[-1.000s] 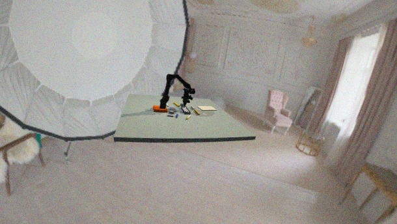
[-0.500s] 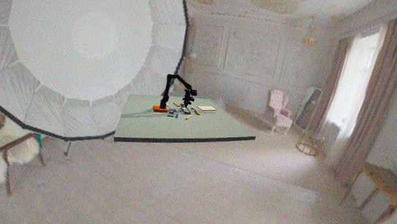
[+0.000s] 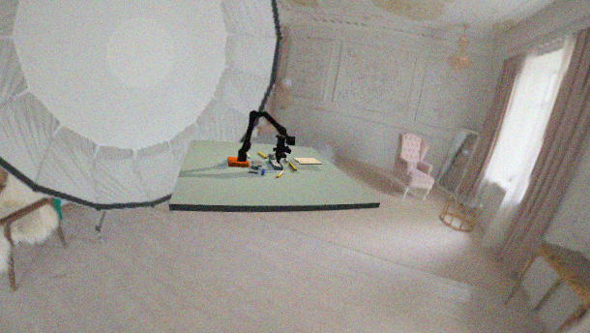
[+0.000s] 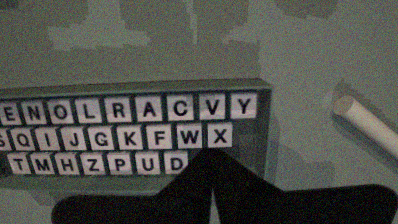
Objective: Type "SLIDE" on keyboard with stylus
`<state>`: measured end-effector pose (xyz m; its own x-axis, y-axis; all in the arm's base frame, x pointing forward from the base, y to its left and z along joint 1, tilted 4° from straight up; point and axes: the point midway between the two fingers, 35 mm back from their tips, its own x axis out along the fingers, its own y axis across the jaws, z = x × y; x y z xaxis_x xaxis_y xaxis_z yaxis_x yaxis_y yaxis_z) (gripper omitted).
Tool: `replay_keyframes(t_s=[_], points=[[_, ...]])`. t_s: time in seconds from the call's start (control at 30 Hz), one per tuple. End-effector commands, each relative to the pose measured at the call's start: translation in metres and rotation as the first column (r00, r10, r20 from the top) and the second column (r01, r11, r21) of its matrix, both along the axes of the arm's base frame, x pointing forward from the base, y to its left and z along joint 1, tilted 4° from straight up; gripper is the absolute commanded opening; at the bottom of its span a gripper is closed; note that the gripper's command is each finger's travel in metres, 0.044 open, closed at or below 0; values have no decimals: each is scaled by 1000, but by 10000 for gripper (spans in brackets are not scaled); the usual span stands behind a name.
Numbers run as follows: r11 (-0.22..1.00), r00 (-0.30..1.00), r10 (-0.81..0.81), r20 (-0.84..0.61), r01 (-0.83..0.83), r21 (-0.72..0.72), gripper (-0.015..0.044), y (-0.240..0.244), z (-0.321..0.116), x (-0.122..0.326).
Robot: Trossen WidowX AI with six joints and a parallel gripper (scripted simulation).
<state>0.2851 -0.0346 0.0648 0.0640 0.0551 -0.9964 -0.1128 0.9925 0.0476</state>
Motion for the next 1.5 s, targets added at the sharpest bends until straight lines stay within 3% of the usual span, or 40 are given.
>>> replay_keyframes(t_s=[0.0, 0.2, 0.57, 0.83, 1.17, 1.37, 1.47], points=[[1000, 1000, 3, 0, -3, 5, 0, -1, 0, 0], [1000, 1000, 3, -2, -3, 7, 0, 23, -1, -34], [1000, 1000, 3, -2, -3, 7, 0, 25, -1, -34], [1000, 1000, 3, -3, -3, 14, 0, 100, 4, -43], [1000, 1000, 3, -3, -3, 14, 0, 102, 4, -44], [1000, 1000, 3, -3, -3, 14, 0, 98, 61, -47], [1000, 1000, 3, -3, -3, 14, 0, 98, 64, -47]])
